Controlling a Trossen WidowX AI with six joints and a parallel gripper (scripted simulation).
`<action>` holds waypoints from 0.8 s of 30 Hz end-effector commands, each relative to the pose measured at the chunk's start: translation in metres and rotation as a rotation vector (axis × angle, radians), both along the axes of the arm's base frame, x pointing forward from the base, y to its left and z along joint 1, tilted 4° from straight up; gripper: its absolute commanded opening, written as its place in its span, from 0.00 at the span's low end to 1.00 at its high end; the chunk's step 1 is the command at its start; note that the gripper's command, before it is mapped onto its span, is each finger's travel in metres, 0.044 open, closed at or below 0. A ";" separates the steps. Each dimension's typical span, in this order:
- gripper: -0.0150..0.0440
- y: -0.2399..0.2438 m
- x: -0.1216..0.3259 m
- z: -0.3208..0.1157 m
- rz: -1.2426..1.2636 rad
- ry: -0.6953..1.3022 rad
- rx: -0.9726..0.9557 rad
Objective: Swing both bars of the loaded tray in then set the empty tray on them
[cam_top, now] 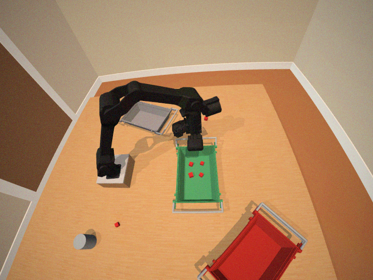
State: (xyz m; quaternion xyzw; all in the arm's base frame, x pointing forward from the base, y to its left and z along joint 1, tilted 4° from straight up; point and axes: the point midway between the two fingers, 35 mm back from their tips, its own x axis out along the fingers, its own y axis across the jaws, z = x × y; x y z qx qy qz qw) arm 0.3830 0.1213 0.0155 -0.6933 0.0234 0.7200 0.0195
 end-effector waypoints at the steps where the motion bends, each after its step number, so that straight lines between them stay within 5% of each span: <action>1: 0.39 -0.022 0.002 0.003 -0.014 -0.004 -0.019; 13: 0.39 -0.060 -0.002 -0.017 -0.014 -0.003 -0.022; 24: 0.39 -0.053 0.000 0.028 -0.014 -0.003 -0.022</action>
